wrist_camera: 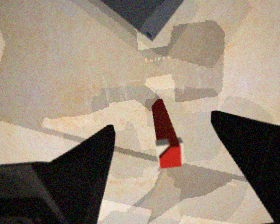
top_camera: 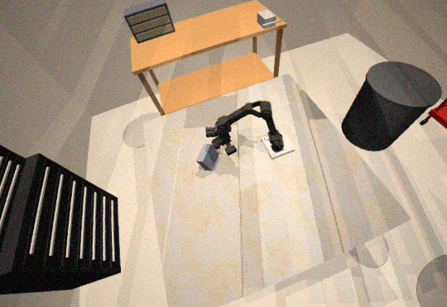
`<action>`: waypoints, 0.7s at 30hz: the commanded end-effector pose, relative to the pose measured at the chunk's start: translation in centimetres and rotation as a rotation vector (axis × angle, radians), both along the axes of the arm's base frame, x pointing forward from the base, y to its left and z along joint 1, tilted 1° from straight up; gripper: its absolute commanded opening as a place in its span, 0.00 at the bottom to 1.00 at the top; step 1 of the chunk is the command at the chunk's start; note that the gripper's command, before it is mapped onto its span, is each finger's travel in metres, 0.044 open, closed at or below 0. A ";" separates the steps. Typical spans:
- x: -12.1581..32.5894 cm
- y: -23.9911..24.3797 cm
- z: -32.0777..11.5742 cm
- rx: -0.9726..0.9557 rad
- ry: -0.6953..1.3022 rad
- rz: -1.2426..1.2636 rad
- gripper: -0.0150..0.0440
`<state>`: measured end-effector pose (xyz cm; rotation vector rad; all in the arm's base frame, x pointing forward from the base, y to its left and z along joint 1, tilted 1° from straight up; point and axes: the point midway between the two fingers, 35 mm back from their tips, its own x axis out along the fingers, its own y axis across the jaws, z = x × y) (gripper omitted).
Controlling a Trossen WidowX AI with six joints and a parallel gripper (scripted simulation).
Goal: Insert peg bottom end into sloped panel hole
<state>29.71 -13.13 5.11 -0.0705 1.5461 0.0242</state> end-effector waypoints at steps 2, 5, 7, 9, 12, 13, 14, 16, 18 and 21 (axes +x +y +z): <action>0.0 0.0 0.1 0.000 -0.001 0.000 0.73; 0.0 0.0 0.1 0.000 -0.001 0.000 0.60; 0.0 0.0 0.1 0.000 -0.001 0.000 0.51; 0.0 0.0 0.1 0.000 -0.001 0.000 0.42; 0.0 0.0 0.1 0.000 -0.001 0.000 0.32; 0.0 0.0 0.1 0.000 -0.001 0.000 0.31; 0.0 0.0 0.1 0.000 -0.001 0.000 0.30; 0.0 0.0 0.1 0.000 -0.001 0.000 0.28; 0.0 0.0 0.1 0.000 -0.001 0.000 0.25; 0.0 0.0 0.1 0.000 -0.001 0.000 0.25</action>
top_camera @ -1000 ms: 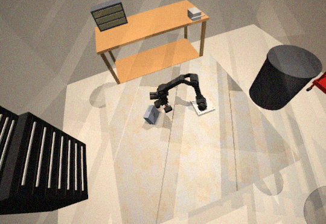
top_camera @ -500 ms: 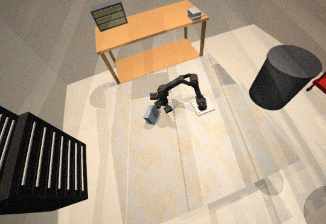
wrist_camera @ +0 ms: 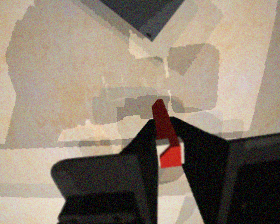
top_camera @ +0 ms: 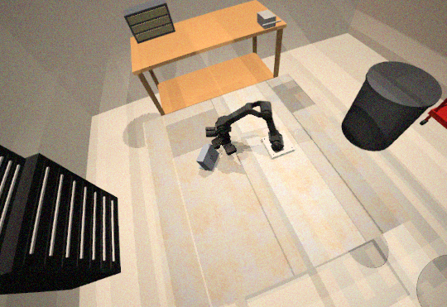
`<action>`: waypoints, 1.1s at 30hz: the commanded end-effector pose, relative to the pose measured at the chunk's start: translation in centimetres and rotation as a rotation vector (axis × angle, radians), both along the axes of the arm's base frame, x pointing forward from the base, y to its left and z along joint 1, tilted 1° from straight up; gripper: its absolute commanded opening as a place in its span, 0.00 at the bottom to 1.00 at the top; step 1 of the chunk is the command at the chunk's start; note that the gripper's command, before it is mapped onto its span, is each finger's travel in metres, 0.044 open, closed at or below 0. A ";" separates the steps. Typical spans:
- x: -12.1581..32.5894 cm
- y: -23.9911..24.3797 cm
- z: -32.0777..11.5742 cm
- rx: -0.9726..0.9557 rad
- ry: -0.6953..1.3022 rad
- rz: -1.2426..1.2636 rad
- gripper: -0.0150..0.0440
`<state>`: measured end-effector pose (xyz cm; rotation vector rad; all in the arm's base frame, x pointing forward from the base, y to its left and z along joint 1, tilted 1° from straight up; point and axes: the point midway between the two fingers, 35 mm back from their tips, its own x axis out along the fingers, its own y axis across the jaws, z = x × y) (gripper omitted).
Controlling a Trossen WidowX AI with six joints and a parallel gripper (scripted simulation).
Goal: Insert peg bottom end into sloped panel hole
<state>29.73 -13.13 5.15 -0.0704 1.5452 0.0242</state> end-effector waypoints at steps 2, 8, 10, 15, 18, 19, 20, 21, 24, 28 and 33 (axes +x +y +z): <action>0.0 0.0 0.4 0.000 0.000 0.000 0.25; 0.2 0.0 2.5 -0.001 0.002 0.000 0.25; 0.2 0.0 3.3 -0.002 0.002 0.000 0.25; 0.2 0.1 5.2 -0.002 0.004 0.000 0.25; 0.2 0.1 6.3 -0.003 0.004 0.000 0.25; 0.2 0.2 6.7 -0.003 0.005 0.000 0.25; 0.2 0.2 7.1 -0.003 0.005 0.000 0.25; 0.2 0.2 7.5 -0.003 0.005 0.000 0.25; 0.2 0.3 8.0 -0.005 0.005 0.002 0.25; 0.3 0.5 7.8 -0.020 0.003 0.035 0.25; 0.6 0.7 7.5 -0.053 -0.001 0.106 0.25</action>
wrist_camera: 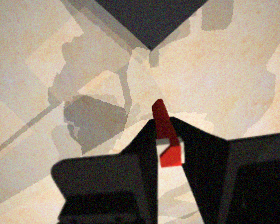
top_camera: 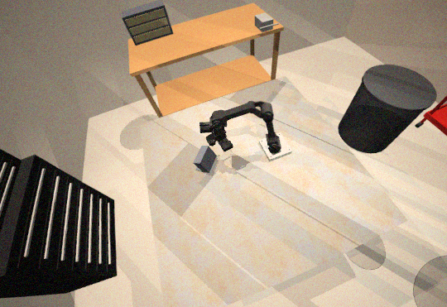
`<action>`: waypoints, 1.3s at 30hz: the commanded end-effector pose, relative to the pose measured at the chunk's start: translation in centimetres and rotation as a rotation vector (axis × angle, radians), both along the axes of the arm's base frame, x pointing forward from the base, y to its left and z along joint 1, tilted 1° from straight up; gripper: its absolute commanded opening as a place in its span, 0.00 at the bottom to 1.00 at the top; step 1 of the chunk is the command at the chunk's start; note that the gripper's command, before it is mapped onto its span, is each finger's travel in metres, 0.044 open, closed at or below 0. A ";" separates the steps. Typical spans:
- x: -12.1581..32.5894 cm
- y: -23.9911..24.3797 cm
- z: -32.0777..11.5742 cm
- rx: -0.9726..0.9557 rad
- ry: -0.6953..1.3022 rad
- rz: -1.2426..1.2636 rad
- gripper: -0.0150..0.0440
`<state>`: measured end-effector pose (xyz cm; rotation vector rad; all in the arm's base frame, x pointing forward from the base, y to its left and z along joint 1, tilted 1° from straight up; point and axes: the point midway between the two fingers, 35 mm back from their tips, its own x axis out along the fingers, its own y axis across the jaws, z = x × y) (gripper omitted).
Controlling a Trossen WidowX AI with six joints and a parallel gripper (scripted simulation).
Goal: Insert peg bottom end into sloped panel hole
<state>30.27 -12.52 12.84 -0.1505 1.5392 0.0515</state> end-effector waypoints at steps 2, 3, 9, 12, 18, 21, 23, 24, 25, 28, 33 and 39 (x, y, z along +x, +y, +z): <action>0.1 0.2 -0.3 -0.033 0.001 0.066 0.25; 0.2 0.3 -0.4 -0.039 0.001 0.080 0.25; 0.5 0.6 -0.7 -0.080 -0.003 0.164 0.25; 0.7 0.8 -0.9 -0.101 -0.004 0.206 0.25; 1.0 1.1 -1.2 -0.142 -0.005 0.289 0.25; 1.1 1.3 -1.4 -0.163 -0.006 0.329 0.25; 1.2 1.4 -1.5 -0.177 -0.006 0.357 0.25; 1.3 1.5 -1.5 -0.184 -0.006 0.370 0.25; 1.3 1.6 -1.6 -0.191 -0.006 0.384 0.25; 1.5 1.7 -1.7 -0.212 -0.005 0.424 0.25; 1.7 2.1 -1.9 -0.247 -0.004 0.490 0.25; 2.0 2.5 -2.1 -0.290 -0.001 0.569 0.25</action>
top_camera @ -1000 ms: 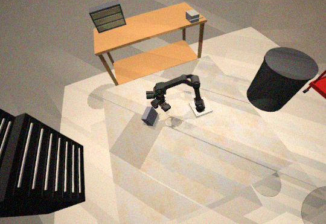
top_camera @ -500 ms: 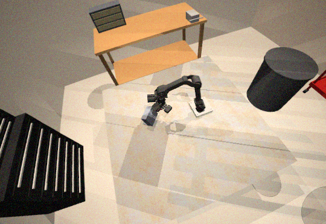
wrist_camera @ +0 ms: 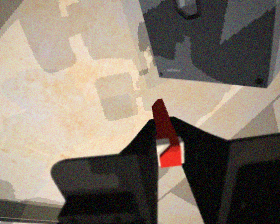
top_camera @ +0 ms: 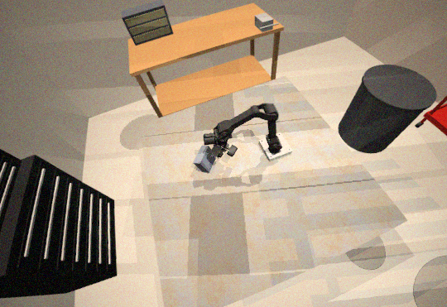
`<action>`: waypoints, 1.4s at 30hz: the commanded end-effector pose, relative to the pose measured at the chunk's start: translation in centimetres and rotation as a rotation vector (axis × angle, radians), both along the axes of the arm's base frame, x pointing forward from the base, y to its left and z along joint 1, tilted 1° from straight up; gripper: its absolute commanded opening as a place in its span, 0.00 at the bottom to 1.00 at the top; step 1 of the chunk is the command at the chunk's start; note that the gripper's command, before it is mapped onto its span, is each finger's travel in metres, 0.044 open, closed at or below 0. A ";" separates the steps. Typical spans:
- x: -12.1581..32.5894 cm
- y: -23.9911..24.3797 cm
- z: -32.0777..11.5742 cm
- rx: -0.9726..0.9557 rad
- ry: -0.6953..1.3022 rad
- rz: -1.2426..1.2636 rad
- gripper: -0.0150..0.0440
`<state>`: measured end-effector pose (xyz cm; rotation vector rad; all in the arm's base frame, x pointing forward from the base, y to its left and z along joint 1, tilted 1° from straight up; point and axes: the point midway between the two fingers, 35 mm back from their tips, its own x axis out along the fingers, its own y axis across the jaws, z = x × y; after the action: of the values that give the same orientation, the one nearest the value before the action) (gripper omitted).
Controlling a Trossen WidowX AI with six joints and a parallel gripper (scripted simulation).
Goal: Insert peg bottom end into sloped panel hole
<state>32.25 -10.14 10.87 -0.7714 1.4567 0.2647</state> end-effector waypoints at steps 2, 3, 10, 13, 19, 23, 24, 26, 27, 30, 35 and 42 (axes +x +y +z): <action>0.1 0.2 -0.2 -0.038 0.007 0.060 0.25; 0.1 0.3 -0.3 -0.045 0.007 0.073 0.25; 0.4 0.8 -0.5 -0.097 0.010 0.161 0.25; 0.5 1.0 -0.6 -0.120 0.012 0.199 0.25; 0.7 1.5 -0.8 -0.166 0.017 0.272 0.25; 0.8 1.8 -0.9 -0.197 0.020 0.320 0.25; 0.9 1.9 -0.9 -0.204 0.021 0.331 0.25; 0.9 2.0 -0.9 -0.220 0.023 0.355 0.25; 0.9 2.1 -0.9 -0.228 0.024 0.367 0.25; 1.0 2.3 -1.0 -0.251 0.027 0.401 0.25; 1.1 2.7 -1.1 -0.291 0.032 0.459 0.25; 1.2 3.3 -1.2 -0.347 0.041 0.536 0.25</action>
<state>33.58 -6.96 9.77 -1.4056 1.3303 0.4323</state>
